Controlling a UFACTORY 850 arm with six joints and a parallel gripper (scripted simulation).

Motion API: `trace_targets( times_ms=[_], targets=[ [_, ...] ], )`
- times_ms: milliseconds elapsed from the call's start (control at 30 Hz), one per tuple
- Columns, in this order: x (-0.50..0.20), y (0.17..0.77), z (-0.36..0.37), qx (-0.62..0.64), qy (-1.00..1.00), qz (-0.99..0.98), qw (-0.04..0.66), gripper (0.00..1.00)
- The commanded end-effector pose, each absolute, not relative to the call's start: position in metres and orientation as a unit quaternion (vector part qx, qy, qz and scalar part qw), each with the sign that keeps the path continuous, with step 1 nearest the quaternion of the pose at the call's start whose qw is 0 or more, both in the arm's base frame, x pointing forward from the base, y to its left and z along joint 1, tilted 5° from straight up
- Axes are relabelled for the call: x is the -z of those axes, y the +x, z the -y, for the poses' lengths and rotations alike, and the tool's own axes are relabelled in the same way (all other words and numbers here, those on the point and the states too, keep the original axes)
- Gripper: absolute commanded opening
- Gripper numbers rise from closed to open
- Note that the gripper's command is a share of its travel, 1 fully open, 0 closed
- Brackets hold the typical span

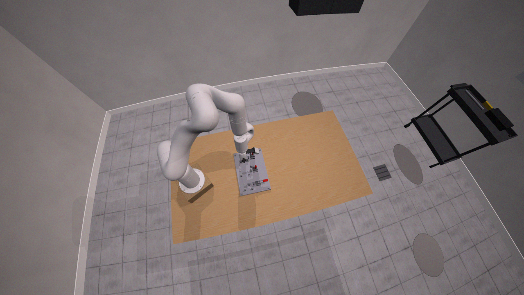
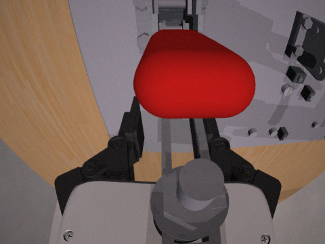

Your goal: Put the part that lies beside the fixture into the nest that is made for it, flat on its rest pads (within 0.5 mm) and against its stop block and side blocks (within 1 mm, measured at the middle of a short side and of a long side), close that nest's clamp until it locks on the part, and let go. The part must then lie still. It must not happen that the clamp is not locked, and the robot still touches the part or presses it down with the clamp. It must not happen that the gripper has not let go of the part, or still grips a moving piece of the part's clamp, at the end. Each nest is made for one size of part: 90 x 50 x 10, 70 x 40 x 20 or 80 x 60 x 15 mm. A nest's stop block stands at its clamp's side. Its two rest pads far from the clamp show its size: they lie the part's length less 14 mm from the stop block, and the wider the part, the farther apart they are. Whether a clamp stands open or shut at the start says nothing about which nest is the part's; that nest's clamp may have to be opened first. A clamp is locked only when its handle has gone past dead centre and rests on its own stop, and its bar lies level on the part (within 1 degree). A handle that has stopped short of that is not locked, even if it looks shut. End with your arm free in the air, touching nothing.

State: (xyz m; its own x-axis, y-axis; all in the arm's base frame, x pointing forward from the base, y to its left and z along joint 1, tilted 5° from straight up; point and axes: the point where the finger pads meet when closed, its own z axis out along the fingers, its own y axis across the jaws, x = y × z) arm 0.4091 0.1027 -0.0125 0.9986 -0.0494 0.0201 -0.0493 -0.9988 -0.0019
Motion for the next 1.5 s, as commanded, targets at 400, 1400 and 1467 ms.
trace_targets(
  times_ms=[400, 1400, 1467],
  targets=[
    [0.0125, 0.4094, -0.1024, 0.039, -0.999, -0.025, 0.02, 0.0],
    [0.0125, 0.4094, -0.1024, 0.039, -0.999, -0.025, 0.02, 1.0],
    [0.0125, 0.4094, -0.1024, 0.039, -0.999, -0.025, 0.02, 1.0]
  ],
)
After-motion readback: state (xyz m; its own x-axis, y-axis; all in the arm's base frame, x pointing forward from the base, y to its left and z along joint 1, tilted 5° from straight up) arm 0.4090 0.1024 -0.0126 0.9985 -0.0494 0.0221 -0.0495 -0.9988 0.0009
